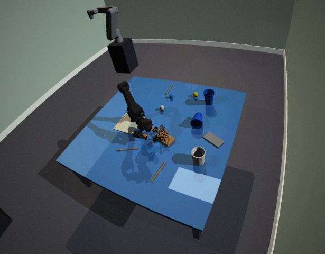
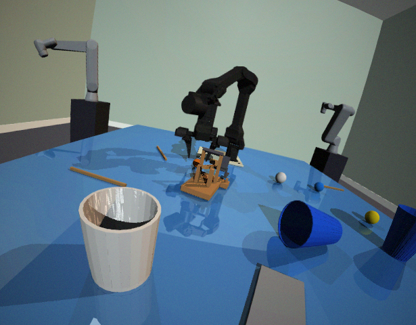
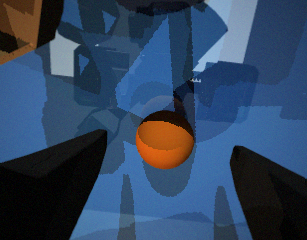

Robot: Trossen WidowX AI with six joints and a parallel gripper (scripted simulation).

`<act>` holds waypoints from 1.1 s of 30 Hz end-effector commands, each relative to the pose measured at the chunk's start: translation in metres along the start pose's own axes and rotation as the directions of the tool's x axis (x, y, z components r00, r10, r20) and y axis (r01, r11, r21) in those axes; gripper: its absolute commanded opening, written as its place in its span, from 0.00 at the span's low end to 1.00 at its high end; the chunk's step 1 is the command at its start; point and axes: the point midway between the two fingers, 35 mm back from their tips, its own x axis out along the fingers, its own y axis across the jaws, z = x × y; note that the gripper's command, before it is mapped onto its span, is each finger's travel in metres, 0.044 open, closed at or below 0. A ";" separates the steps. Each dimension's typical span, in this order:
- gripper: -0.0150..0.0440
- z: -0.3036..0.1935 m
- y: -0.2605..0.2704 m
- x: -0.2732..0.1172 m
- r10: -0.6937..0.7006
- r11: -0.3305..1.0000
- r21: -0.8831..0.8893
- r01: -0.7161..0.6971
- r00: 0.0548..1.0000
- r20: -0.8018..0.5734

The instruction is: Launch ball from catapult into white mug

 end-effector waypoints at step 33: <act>0.25 0.002 -0.002 -0.016 0.006 1.000 -0.004 -0.006 1.000 -0.012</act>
